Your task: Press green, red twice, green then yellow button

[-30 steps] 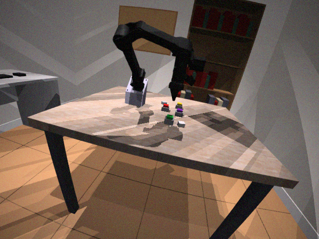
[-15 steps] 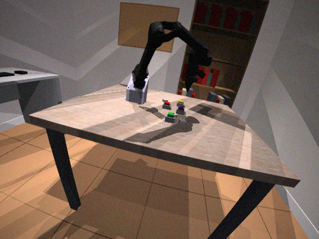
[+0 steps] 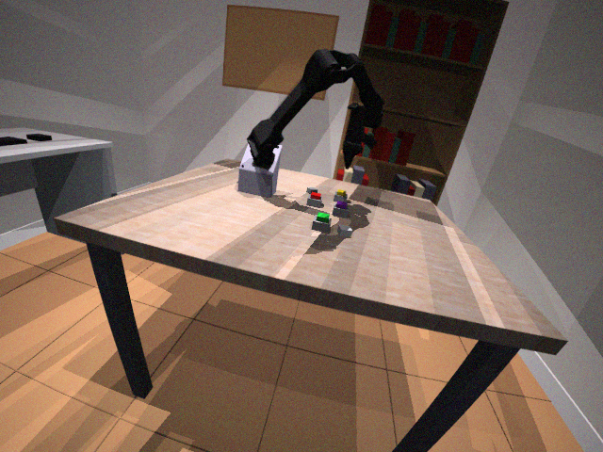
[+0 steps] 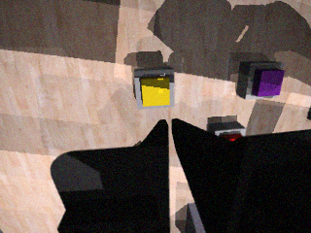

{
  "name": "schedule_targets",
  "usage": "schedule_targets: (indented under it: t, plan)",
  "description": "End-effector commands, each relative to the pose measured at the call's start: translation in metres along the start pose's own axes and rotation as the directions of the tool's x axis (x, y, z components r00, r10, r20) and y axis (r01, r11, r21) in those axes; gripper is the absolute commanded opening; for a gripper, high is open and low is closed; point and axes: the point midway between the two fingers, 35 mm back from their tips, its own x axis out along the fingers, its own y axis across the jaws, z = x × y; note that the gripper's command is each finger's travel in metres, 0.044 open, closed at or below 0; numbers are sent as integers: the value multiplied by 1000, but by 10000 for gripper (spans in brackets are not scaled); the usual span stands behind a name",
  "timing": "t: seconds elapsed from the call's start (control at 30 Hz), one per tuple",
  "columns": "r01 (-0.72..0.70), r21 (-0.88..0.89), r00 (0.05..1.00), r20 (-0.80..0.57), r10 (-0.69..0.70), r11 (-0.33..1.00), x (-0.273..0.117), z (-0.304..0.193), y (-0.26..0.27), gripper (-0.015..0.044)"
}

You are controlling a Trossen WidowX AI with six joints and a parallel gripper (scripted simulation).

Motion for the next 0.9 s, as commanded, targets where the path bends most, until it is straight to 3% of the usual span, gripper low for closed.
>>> schedule_targets:
  t: [0.0,0.1,0.87]
  plan:
    - [-5,10,1000,-4,5,1000,22,2,2,20]
    - [-2,10,1000,-4,2,1000,58,1,1,20]
    - [-1,11,1000,-4,1,1000,89,1,1,20]
